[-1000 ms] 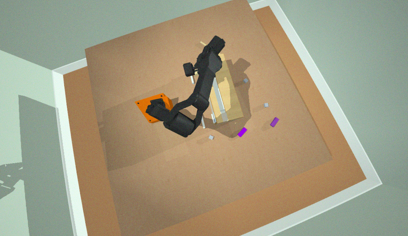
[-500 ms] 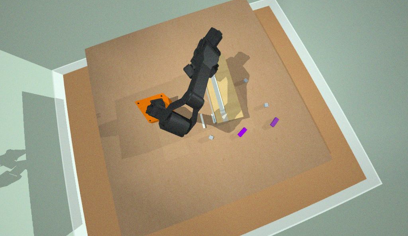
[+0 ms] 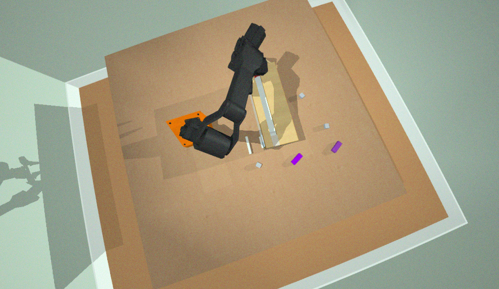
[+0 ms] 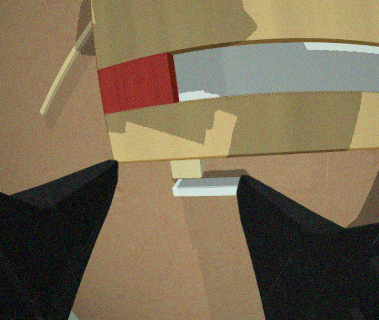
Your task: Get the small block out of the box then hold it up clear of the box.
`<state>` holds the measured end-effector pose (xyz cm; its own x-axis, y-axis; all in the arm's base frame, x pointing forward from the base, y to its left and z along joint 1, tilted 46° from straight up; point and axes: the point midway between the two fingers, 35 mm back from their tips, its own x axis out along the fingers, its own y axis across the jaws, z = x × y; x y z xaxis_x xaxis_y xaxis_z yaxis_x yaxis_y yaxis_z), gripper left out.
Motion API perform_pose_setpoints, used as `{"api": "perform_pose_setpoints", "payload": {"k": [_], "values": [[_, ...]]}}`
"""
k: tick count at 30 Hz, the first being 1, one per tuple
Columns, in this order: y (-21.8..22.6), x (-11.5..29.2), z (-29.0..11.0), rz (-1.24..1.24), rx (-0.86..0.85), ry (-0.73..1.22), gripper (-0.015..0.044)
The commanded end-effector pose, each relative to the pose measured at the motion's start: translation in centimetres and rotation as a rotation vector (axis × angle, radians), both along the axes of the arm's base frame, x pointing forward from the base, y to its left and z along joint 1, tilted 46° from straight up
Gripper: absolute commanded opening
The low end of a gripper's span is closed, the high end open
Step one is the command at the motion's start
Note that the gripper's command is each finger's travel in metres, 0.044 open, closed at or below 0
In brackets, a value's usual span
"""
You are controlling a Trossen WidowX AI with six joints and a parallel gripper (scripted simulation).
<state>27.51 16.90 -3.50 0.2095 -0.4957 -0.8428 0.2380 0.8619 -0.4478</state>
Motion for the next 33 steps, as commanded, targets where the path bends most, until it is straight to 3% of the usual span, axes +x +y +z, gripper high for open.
{"api": "perform_pose_setpoints", "payload": {"k": [1, 33], "values": [[1.1, -1.0, -1.1, 0.796, -0.312, 0.431, 0.0285], [2.8, -2.7, -2.4, 2.187, -0.979, 1.558, 0.0285]]}}
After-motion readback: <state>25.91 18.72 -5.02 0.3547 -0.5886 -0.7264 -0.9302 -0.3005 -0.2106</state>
